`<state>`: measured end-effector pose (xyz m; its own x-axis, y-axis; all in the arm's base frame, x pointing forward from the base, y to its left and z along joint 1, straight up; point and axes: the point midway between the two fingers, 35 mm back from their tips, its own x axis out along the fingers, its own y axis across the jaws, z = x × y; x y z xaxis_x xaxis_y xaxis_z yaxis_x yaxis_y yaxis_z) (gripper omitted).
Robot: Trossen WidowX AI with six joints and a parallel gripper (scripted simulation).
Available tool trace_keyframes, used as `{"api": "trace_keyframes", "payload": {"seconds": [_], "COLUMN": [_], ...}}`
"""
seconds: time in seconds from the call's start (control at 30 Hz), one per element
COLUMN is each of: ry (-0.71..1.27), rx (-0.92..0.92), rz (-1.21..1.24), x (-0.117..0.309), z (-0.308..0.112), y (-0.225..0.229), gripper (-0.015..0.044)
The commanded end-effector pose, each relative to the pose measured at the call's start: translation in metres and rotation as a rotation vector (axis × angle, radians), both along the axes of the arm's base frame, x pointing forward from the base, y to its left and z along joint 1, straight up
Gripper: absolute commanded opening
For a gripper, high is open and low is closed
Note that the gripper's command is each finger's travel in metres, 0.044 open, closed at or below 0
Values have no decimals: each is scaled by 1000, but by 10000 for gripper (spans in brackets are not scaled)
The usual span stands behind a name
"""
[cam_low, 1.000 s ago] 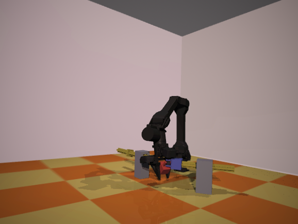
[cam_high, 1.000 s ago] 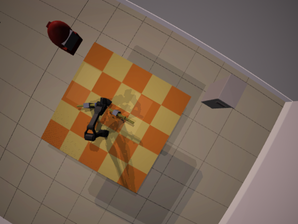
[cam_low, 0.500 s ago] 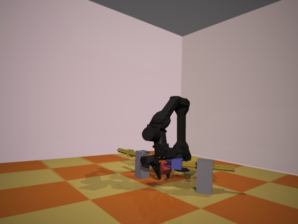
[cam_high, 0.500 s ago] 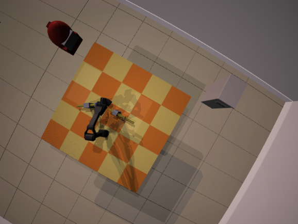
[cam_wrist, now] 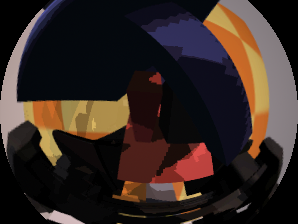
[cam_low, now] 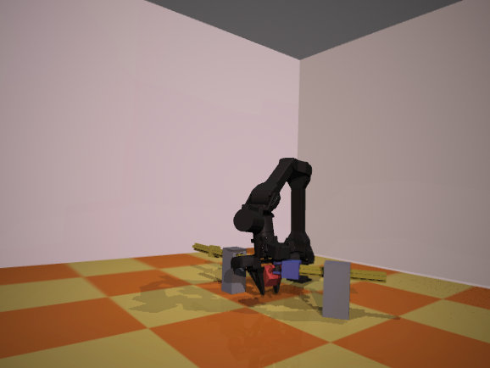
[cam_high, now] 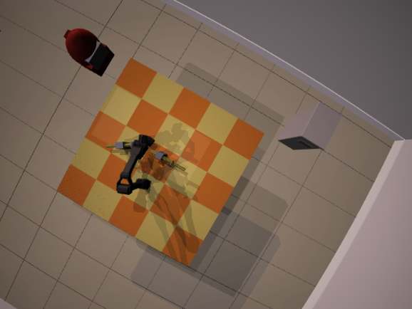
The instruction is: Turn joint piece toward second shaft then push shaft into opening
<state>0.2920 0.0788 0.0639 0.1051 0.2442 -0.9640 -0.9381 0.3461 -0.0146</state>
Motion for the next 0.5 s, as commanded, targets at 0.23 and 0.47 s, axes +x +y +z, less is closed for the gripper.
{"api": "trace_keyframes", "payload": {"seconds": [0.23,0.47], "ry": [0,0], "rx": [2,0], "rz": [-3,0], "x": [0,0], "z": [0,0], "y": [0,0], "gripper": [182,147]}}
